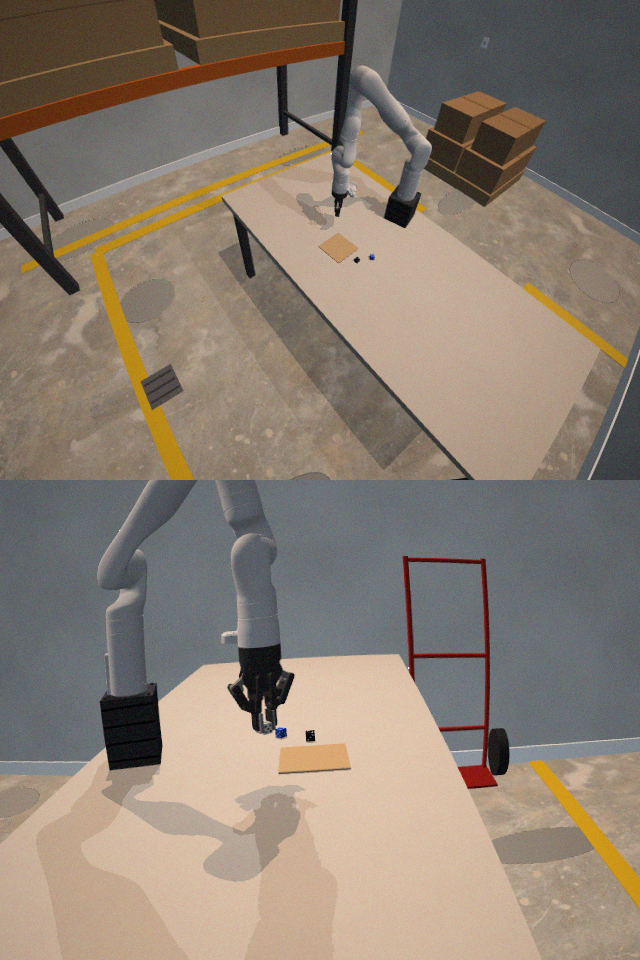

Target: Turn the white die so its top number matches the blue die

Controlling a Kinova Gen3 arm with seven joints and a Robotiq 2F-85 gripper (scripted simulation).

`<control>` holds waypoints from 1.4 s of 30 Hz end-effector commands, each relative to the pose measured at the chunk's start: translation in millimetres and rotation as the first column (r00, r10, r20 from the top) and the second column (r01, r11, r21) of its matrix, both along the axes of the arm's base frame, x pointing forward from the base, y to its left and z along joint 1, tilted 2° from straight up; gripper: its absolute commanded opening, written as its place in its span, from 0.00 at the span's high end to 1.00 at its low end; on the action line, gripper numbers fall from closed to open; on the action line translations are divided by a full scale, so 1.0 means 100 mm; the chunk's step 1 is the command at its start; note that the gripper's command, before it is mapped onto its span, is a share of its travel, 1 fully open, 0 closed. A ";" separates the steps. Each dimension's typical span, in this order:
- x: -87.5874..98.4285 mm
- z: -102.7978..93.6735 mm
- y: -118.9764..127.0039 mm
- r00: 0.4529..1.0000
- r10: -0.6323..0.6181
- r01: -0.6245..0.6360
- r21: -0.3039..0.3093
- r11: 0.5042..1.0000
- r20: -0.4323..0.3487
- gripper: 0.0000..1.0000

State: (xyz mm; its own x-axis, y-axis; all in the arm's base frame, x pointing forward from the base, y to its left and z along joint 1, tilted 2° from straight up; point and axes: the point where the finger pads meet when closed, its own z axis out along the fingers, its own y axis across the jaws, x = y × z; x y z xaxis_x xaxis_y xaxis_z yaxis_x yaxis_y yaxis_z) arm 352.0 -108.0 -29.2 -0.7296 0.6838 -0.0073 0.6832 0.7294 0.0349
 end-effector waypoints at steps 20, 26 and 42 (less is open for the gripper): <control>0.04 0.04 0.01 0.996 -0.085 0.085 -0.004 0.996 0.003 0.85; 0.06 0.03 0.05 0.984 -0.176 0.176 -0.005 0.984 -0.006 0.85; 0.20 0.00 0.34 0.725 -0.688 0.688 -0.023 0.725 -0.030 0.85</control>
State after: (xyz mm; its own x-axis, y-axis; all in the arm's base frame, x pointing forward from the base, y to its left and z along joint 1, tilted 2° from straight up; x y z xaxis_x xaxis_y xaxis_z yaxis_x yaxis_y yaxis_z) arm 369.6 -83.1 -29.1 -0.0367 0.9993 0.0005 0.9993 0.0367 -0.0023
